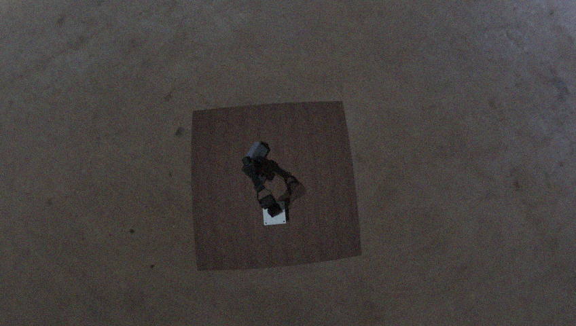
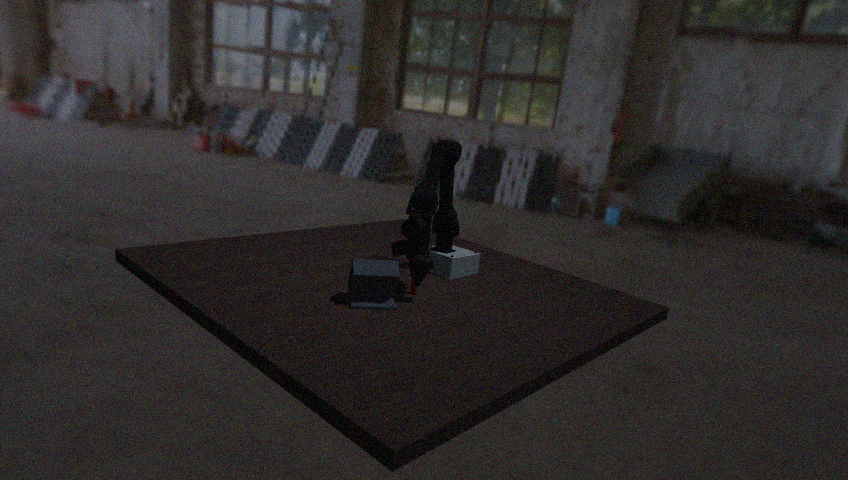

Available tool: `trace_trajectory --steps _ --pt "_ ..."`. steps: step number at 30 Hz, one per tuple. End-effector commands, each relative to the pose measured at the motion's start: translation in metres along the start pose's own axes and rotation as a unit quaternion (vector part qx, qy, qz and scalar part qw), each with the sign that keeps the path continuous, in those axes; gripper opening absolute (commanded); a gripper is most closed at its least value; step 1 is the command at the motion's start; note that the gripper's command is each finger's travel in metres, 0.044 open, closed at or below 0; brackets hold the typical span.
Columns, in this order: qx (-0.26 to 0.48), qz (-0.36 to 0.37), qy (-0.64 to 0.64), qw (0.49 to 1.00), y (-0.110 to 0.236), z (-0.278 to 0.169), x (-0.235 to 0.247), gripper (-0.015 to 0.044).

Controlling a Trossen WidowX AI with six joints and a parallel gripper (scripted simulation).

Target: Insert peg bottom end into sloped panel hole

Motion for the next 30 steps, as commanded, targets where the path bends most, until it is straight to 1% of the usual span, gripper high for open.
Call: trace_trajectory --steps 1,10,21,27,30 --pt "0.0 0.0 0.0 1.0 0.0004 0.0 0.0002 0.0309" --pt "0.0 0.0 0.0 1.0 0.0004 0.0 0.0002 0.0072" --pt "0.0 0.0 0.0 1.0 0.0004 0.0 0.0002 0.0" --pt "0.0 0.0 0.0 1.0 0.0012 0.0001 0.0003 0.0" --pt "0.0 0.0 0.0 1.0 0.0079 0.0002 0.0014 0.0"
Point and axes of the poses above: the point midway between the two fingers, 35 mm back from their tips, its own y axis back along the fingers, its own x axis across the jaws, z = x × y, the point moved 7 cm from there along y, back along the fingers, and after that the axes turned 15 degrees about -y, right-handed, at the moved point
